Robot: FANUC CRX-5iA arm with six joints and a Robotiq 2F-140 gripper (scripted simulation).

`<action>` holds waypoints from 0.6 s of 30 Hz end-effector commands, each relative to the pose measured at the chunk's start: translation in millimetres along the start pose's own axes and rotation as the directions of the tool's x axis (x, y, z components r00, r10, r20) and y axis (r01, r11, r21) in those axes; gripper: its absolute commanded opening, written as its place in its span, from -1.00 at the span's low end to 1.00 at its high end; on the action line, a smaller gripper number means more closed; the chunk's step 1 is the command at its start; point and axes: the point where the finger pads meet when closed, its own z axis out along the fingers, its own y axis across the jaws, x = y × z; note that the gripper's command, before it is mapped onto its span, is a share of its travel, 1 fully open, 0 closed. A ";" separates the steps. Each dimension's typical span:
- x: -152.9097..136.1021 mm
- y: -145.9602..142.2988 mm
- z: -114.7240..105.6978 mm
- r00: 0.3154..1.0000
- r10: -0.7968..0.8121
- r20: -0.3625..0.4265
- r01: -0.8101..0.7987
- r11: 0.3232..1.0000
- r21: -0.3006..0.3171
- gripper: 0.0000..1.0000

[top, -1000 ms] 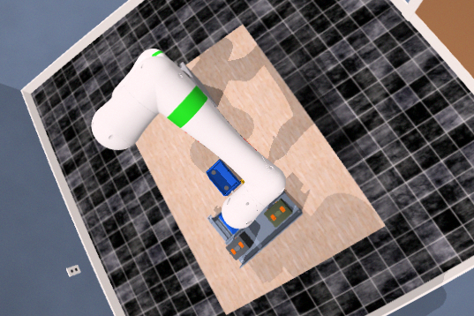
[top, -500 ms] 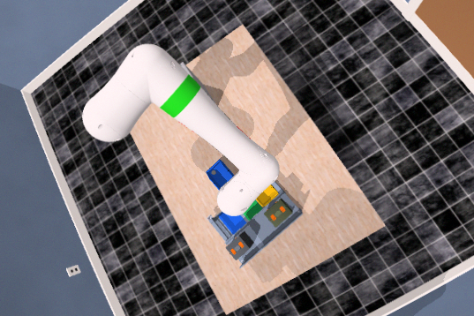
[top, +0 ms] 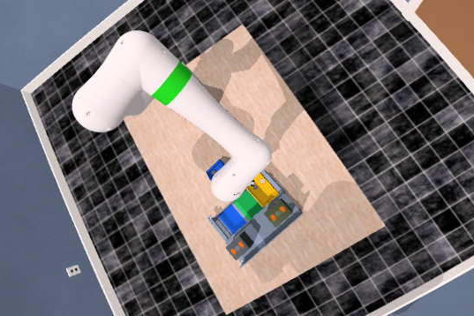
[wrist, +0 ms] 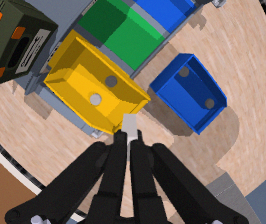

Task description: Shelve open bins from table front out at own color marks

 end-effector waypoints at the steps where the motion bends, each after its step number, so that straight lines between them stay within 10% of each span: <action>1: -11.8 6.8 2.8 0.986 0.164 -0.029 -0.164 0.986 0.012 -1.00; 18: -48.1 32.8 13.2 0.800 0.600 -0.019 -0.597 0.799 0.068 -1.00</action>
